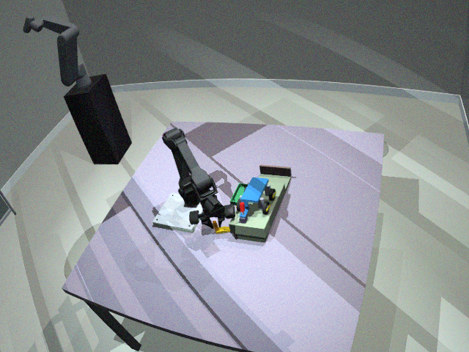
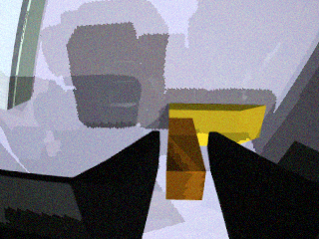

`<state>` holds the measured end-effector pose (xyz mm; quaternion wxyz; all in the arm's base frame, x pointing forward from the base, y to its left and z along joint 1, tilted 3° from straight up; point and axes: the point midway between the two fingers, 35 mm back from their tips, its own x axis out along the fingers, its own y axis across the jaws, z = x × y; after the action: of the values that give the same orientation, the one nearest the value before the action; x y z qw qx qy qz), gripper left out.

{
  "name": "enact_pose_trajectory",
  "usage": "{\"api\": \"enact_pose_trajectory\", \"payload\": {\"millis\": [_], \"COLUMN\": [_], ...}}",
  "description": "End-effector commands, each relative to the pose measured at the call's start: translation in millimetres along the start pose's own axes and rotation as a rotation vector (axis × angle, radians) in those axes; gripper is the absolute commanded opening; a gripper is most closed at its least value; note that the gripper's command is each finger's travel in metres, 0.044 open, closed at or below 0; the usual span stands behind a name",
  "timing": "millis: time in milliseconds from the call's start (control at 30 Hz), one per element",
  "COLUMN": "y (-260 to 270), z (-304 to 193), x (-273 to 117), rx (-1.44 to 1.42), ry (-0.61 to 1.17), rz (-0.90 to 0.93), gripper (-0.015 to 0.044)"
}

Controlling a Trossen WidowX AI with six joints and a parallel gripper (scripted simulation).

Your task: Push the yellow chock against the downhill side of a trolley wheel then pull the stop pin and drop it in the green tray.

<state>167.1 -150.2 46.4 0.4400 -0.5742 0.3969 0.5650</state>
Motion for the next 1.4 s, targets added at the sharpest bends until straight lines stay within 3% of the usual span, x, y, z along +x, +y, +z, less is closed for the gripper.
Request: {"api": "enact_pose_trajectory", "payload": {"millis": [0,267,1367], "y": [0,0,0], "z": [0,0,6], "x": [-1,-1,-97], "rx": [0.000,0.000,0.006], "ry": [0.001,0.001,0.001], "rz": [0.000,0.000,0.007], "gripper": [0.0052,0.0000,0.0000]}}
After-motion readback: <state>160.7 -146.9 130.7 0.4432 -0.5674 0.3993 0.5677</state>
